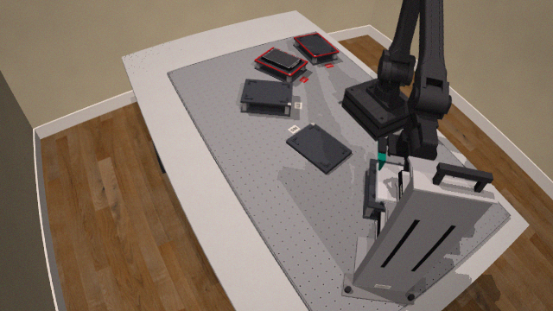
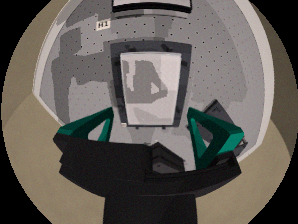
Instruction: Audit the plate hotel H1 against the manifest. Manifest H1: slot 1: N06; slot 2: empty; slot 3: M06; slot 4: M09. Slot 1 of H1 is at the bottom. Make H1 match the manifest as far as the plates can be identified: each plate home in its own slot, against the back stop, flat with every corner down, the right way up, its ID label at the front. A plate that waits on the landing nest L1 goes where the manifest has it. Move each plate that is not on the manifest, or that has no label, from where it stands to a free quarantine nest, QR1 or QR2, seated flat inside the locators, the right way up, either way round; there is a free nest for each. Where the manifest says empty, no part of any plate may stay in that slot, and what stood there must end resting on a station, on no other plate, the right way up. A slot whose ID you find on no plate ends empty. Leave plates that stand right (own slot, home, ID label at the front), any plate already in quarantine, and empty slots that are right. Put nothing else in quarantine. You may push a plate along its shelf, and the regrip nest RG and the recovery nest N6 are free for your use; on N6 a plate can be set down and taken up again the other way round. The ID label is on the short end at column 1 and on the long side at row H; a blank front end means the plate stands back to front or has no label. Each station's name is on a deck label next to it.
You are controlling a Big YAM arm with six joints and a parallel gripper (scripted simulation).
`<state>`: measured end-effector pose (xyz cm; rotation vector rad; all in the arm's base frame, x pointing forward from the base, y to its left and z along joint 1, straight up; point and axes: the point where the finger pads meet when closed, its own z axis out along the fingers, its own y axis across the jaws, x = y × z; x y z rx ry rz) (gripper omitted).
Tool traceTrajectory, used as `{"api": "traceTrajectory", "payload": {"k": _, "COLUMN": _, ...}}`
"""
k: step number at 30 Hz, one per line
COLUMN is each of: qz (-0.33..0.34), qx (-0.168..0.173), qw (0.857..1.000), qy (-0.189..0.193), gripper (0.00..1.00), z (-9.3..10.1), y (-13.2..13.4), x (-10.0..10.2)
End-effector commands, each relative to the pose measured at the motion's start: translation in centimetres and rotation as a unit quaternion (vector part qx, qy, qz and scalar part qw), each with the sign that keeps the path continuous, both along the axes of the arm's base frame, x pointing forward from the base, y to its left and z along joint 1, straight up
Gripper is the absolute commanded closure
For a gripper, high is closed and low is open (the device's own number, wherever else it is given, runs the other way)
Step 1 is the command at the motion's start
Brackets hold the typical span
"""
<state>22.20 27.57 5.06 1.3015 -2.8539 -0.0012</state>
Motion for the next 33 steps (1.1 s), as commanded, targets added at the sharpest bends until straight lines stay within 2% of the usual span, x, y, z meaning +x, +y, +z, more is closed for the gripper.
{"api": "traceTrajectory", "payload": {"k": 1, "qz": -0.007, "qx": 0.016, "qw": 1.000, "qy": -0.013, "gripper": 0.00, "z": 0.5, "y": 1.3, "x": 1.2}}
{"api": "traceTrajectory", "payload": {"k": 3, "qz": -0.007, "qx": 0.007, "qw": 1.000, "qy": -0.006, "gripper": 0.00, "z": -0.4, "y": 0.5, "x": 0.5}}
{"api": "traceTrajectory", "payload": {"k": 12, "qz": -0.007, "qx": 0.007, "qw": 1.000, "qy": -0.006, "gripper": 0.00, "z": -1.6, "y": 0.5, "x": 0.5}}
{"api": "traceTrajectory", "payload": {"k": 16, "qz": -0.007, "qx": 0.011, "qw": 1.000, "qy": -0.009, "gripper": 0.00, "z": -1.6, "y": 0.9, "x": 0.8}}
{"api": "traceTrajectory", "payload": {"k": 17, "qz": -0.007, "qx": 0.019, "qw": 1.000, "qy": -0.016, "gripper": 0.00, "z": -1.0, "y": 1.3, "x": 1.1}}
{"api": "traceTrajectory", "payload": {"k": 19, "qz": -0.007, "qx": 0.007, "qw": 1.000, "qy": -0.006, "gripper": 0.00, "z": -2.3, "y": 0.5, "x": 0.5}}
{"api": "traceTrajectory", "payload": {"k": 33, "qz": -0.006, "qx": 0.010, "qw": 1.000, "qy": -0.008, "gripper": 0.00, "z": -3.7, "y": 0.8, "x": 0.7}}
